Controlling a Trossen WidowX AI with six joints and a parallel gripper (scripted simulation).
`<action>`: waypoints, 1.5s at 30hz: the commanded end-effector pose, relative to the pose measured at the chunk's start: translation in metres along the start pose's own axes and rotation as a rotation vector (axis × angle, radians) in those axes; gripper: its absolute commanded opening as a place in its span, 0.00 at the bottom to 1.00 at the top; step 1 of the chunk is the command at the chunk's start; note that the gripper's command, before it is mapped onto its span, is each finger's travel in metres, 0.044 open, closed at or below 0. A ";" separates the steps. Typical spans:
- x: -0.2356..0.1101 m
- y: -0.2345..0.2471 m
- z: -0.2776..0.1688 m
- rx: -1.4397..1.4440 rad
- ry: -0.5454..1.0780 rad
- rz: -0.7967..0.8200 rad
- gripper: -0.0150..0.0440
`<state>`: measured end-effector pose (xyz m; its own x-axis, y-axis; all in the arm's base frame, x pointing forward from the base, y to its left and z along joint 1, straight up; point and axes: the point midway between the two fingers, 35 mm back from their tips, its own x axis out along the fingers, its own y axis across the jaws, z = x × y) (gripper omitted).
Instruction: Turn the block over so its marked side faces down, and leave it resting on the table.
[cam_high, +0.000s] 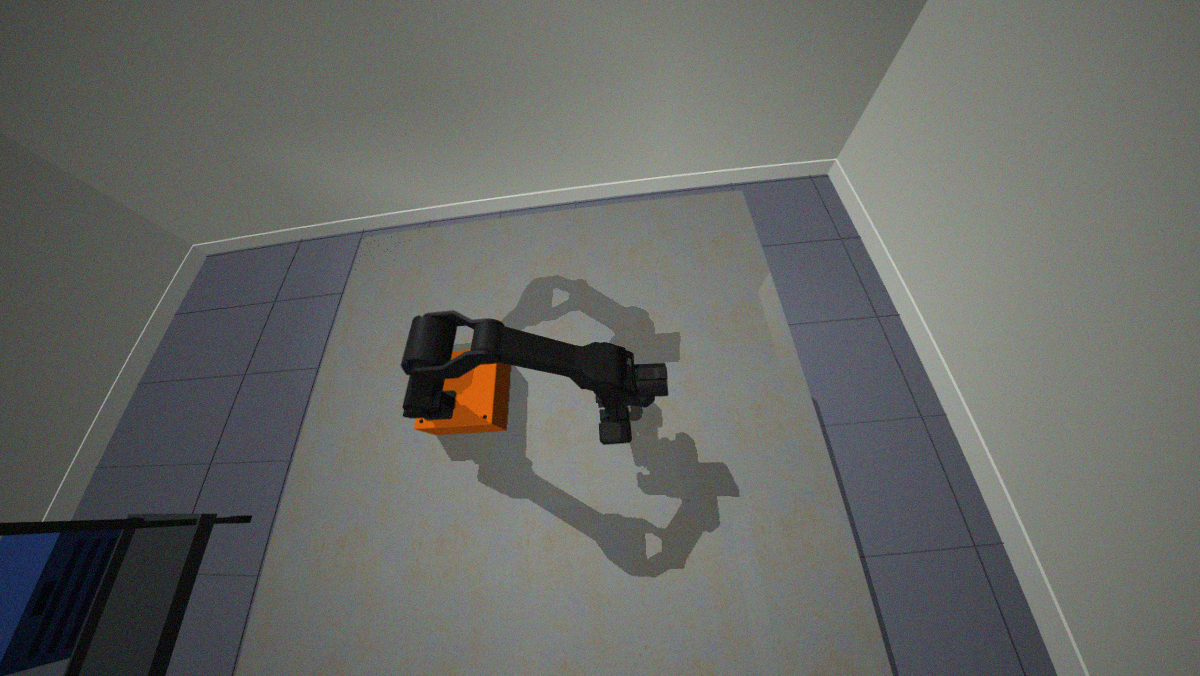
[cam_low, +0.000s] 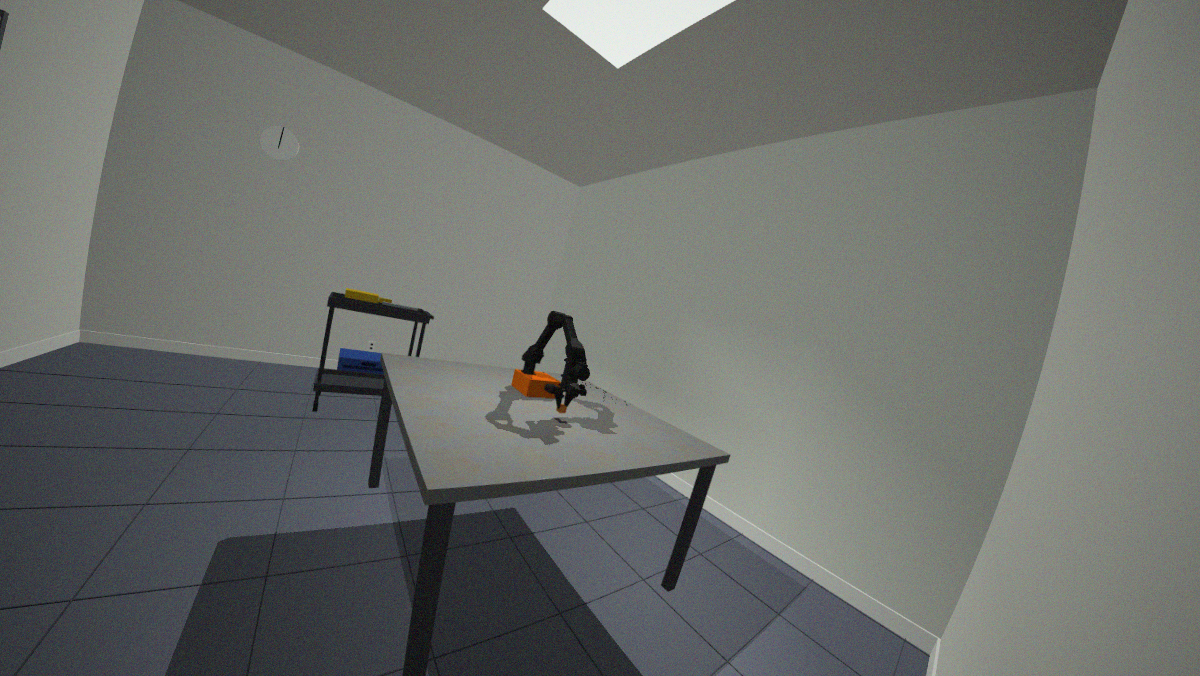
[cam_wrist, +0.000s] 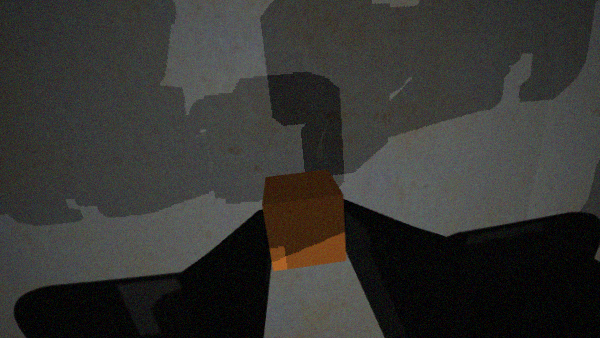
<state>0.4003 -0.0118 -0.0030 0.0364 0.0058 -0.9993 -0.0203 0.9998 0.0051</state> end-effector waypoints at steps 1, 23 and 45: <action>0.000 -0.001 0.000 0.004 -0.019 -0.004 0.25; 0.012 -0.001 0.002 0.005 -0.345 -0.004 0.25; 0.023 -0.001 0.002 0.004 -0.611 -0.005 0.25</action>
<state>0.4043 -0.0135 -0.0164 0.5870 0.0047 -0.8096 -0.0153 0.9999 -0.0053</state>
